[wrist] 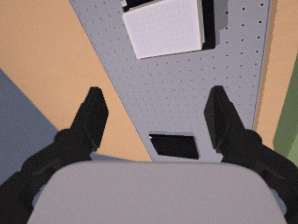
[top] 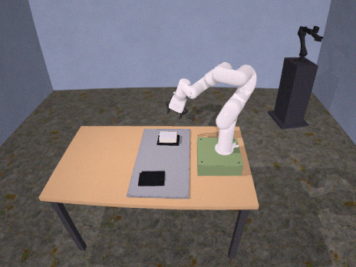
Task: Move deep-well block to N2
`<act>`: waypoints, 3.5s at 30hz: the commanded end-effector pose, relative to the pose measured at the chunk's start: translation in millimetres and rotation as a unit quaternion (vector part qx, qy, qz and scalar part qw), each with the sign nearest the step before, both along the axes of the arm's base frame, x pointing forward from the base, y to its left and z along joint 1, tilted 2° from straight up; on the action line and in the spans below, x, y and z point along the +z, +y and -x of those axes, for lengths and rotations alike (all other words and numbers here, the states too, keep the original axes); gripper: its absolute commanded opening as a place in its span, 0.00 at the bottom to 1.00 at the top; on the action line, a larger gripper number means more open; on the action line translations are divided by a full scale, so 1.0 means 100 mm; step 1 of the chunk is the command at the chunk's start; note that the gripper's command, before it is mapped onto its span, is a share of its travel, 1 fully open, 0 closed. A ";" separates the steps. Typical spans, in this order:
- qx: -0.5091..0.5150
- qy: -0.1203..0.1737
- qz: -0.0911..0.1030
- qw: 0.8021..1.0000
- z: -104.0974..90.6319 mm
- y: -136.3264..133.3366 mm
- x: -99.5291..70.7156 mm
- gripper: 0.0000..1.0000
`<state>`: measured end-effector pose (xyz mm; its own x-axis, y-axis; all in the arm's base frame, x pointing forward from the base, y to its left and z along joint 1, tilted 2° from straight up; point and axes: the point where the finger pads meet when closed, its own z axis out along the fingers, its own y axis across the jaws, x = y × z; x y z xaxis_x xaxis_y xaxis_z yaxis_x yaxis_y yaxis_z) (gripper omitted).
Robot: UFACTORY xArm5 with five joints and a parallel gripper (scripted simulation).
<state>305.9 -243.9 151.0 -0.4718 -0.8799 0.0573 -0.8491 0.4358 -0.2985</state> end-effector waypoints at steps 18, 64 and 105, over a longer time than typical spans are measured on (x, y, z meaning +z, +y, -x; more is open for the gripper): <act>0.016 0.002 0.002 1.000 -0.04 0.02 0.03 1.00; 0.627 0.121 0.044 0.768 -0.90 1.56 0.65 1.00; 0.789 0.154 0.028 0.594 -0.83 1.60 0.35 1.00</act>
